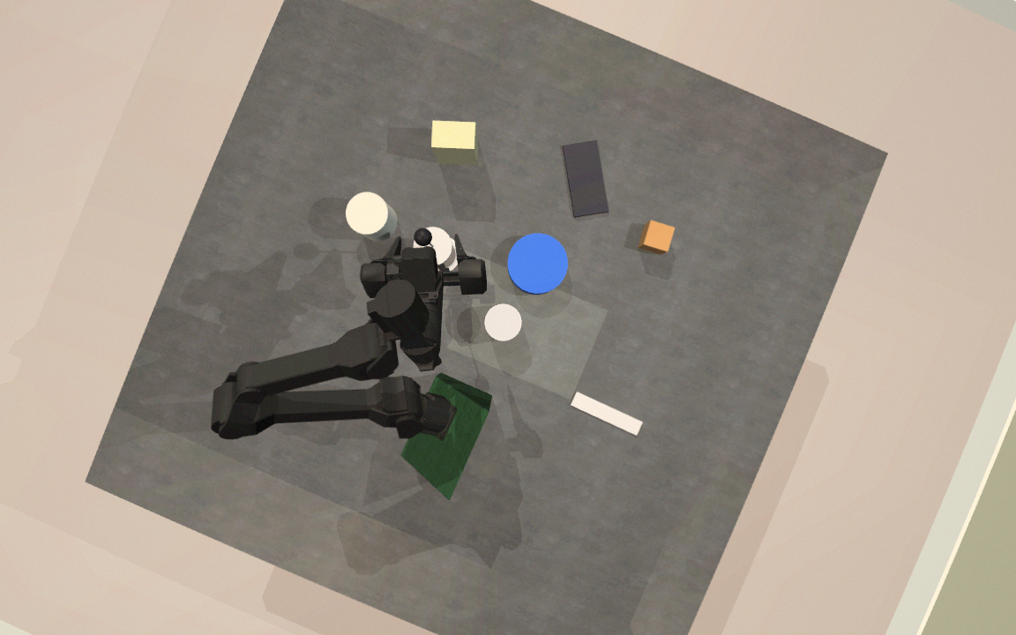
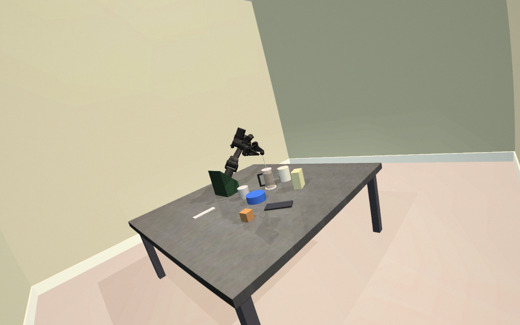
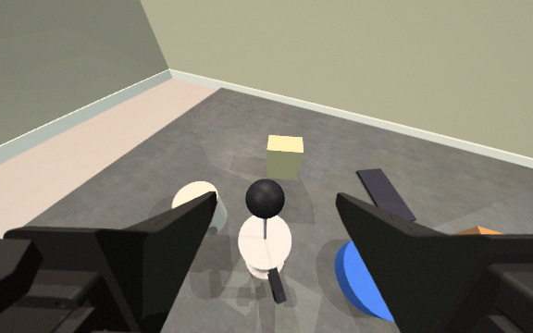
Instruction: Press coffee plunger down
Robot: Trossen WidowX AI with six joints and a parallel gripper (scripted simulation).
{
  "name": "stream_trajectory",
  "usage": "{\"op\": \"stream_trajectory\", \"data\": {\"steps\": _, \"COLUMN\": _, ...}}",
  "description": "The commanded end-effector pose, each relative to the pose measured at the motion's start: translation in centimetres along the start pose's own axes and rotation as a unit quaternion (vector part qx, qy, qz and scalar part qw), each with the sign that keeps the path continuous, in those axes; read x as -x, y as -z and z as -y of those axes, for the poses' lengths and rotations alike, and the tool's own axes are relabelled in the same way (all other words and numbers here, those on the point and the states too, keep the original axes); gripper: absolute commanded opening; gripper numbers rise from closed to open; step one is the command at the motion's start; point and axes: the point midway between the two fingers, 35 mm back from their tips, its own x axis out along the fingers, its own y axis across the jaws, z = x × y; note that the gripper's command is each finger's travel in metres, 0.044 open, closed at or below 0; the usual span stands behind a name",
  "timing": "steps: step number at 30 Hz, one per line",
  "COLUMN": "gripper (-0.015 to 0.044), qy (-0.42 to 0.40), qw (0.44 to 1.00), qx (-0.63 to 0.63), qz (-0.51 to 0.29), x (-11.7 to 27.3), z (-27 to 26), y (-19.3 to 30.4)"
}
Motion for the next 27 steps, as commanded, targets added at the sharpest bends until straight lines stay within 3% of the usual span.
{"op": "stream_trajectory", "data": {"steps": 1, "gripper": 0.044, "qy": -0.001, "qw": 1.0, "qx": -0.003, "qz": 0.009, "x": -0.35, "z": -0.4, "y": -0.03}}
{"op": "stream_trajectory", "data": {"steps": 7, "gripper": 0.044, "qy": -0.005, "qw": 1.0, "qx": -0.005, "qz": 0.017, "x": -0.6, "z": -0.8, "y": -0.2}}
{"op": "stream_trajectory", "data": {"steps": 19, "gripper": 0.0125, "qy": -0.005, "qw": 1.0, "qx": -0.005, "qz": 0.017, "x": -0.6, "z": -0.8, "y": -0.2}}
{"op": "stream_trajectory", "data": {"steps": 27, "gripper": 0.012, "qy": -0.005, "qw": 1.0, "qx": -0.005, "qz": 0.017, "x": -0.6, "z": -0.8, "y": -0.2}}
